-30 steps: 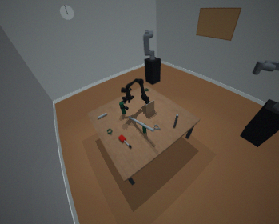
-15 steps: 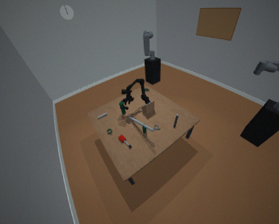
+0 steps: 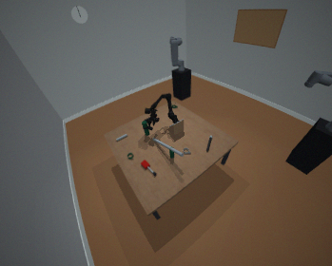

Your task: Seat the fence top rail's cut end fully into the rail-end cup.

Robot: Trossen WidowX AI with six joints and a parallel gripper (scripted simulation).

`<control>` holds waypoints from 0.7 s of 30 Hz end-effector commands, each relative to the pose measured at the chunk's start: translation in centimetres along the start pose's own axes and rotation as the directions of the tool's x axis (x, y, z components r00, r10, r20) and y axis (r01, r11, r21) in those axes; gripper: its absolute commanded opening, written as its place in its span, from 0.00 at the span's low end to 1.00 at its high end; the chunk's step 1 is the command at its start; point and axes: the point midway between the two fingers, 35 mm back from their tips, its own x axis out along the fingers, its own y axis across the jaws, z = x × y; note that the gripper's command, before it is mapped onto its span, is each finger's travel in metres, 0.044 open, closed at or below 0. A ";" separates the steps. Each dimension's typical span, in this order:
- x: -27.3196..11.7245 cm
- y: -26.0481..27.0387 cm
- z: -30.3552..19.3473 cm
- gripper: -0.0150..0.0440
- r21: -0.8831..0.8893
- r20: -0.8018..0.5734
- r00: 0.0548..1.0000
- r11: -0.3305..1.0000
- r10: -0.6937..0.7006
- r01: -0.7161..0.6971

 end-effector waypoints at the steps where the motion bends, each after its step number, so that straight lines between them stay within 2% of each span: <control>1: 0.8 -0.1 0.0 1.00 -0.004 0.003 1.000 1.000 -0.002 0.002; 21: 4.1 0.0 0.0 1.00 -0.004 0.002 1.000 1.000 -0.003 0.003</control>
